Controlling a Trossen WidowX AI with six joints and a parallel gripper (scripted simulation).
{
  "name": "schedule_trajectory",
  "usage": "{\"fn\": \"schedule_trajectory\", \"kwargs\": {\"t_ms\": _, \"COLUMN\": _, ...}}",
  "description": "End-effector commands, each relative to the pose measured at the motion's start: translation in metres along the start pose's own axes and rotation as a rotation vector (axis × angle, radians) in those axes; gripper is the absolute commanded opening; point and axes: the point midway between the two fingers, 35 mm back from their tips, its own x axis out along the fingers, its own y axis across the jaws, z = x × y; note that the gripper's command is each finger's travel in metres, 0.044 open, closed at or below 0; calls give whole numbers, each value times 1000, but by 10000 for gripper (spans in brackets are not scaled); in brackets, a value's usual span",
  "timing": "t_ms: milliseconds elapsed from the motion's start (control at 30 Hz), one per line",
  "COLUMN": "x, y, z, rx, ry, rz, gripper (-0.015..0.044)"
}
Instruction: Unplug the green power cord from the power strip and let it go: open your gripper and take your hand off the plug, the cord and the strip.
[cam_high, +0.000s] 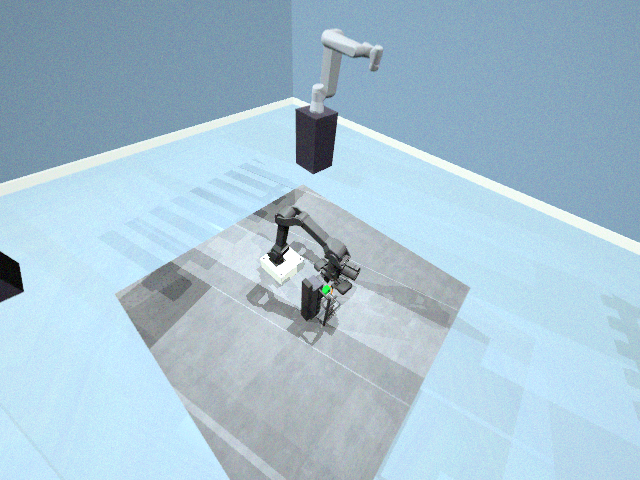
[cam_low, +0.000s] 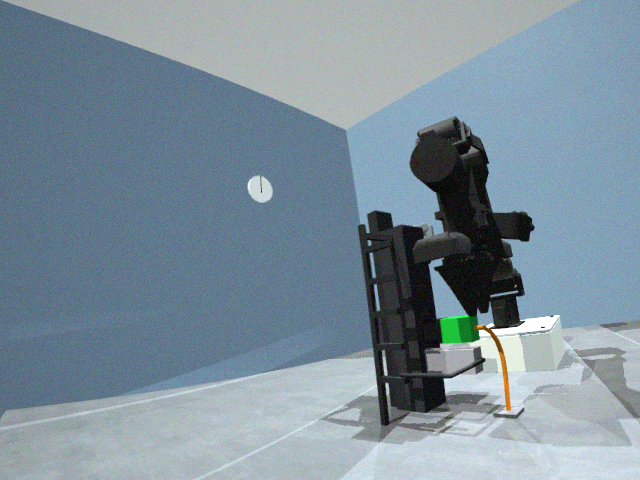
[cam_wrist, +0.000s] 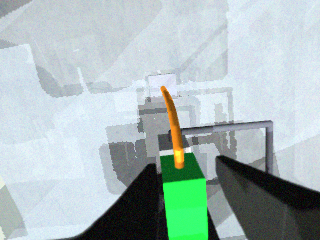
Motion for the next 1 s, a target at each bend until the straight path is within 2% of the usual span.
{"fn": "schedule_trajectory", "kwargs": {"t_ms": 0, "x": 0, "y": 0, "z": -5, "rx": -2, "ry": -5, "rz": -1, "gripper": 160}}
{"fn": "schedule_trajectory", "kwargs": {"t_ms": 733, "x": 12, "y": 1, "z": -22, "rx": -2, "ry": -3, "rz": -1, "gripper": 160}}
{"fn": "schedule_trajectory", "kwargs": {"t_ms": 867, "x": 10, "y": 1, "z": -23, "rx": 1, "ry": 2, "rz": -2, "gripper": 55}}
{"fn": "schedule_trajectory", "kwargs": {"t_ms": 967, "x": 10, "y": 1, "z": -23, "rx": 1, "ry": 2, "rz": -2, "gripper": 35}}
